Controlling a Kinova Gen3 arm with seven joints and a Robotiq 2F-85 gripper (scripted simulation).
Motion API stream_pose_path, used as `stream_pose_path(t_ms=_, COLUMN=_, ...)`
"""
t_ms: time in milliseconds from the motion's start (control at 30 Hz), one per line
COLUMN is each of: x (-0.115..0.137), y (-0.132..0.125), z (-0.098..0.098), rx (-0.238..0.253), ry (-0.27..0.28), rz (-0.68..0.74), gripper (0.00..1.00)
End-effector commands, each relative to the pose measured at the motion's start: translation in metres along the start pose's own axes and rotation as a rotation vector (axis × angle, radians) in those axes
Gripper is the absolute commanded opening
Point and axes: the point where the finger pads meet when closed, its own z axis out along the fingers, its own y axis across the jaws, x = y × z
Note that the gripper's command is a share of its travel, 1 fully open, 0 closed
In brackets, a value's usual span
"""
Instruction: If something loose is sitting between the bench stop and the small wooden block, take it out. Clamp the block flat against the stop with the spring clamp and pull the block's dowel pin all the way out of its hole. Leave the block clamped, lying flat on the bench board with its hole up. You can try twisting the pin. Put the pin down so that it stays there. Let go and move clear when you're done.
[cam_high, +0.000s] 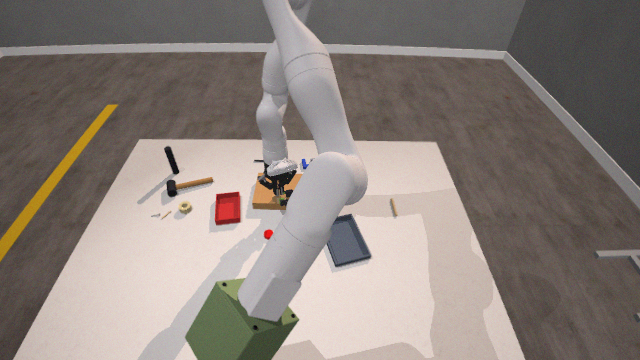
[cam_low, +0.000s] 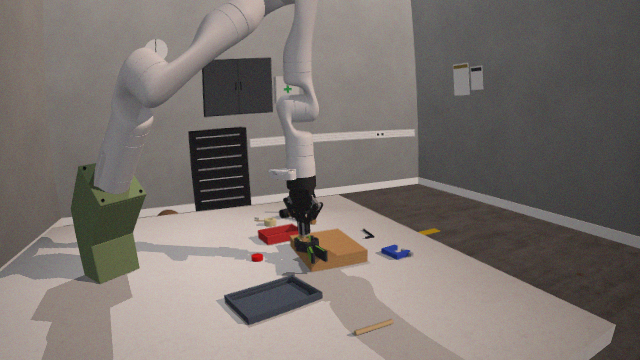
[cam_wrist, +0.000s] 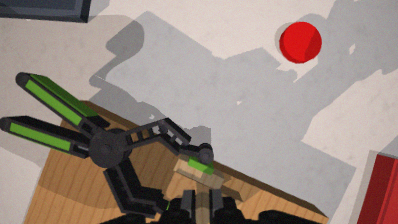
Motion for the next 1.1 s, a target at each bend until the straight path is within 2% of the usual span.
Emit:
stream_pose_path(t_ms=0, x=-0.0022, y=-0.0002, z=-0.0011, rx=0.000, ry=-0.002, rz=-0.027, gripper=0.10)
stream_pose_path(t_ms=1067, x=-0.0021, y=-0.0001, z=-0.0014, rx=0.000, ry=-0.002, rz=-0.193, gripper=0.10)
